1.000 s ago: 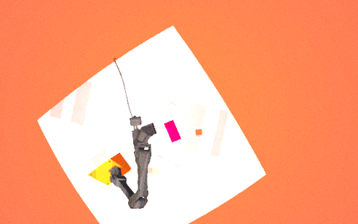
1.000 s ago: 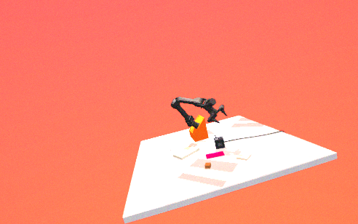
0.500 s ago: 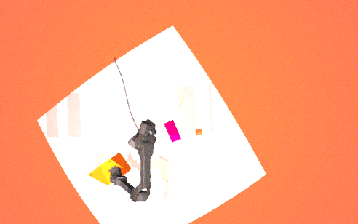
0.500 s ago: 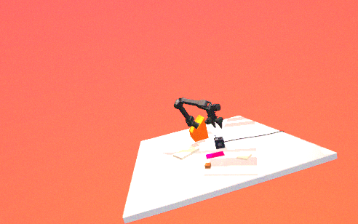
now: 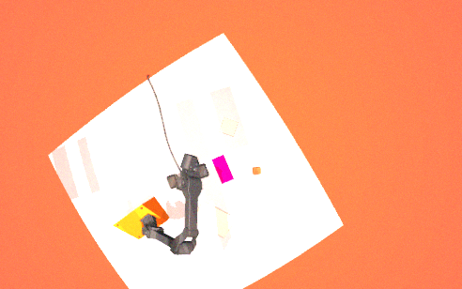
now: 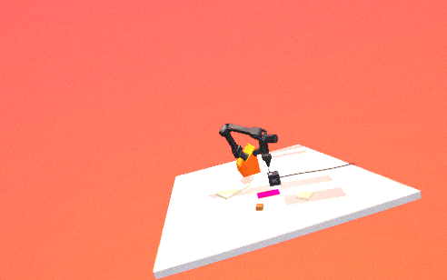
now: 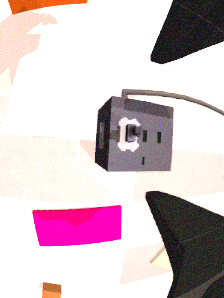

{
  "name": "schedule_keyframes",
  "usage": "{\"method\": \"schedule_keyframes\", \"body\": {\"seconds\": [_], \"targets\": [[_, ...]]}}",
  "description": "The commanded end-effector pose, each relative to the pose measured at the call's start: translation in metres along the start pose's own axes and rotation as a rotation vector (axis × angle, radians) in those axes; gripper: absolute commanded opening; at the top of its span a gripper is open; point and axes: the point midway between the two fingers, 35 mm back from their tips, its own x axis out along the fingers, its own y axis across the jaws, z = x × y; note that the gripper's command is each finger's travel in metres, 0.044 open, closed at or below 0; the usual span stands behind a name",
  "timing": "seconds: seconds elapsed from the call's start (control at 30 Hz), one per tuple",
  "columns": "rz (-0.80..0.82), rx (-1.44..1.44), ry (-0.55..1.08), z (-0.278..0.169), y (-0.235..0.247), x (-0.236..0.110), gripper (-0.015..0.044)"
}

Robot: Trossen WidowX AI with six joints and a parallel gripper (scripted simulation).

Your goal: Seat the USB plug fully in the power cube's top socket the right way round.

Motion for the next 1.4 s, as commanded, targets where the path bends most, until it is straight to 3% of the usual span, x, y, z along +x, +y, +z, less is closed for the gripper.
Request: {"method": "schedule_keyframes", "body": {"seconds": [0.0,1.27,1.37], "targets": [[0.005,0.021,-0.008,0.001,0.002,0.000,0.0440],[0.006,0.021,-0.009,0.002,0.003,0.030,0.0440],[0.005,0.026,-0.004,0.002,0.004,0.028,0.0361]]}}
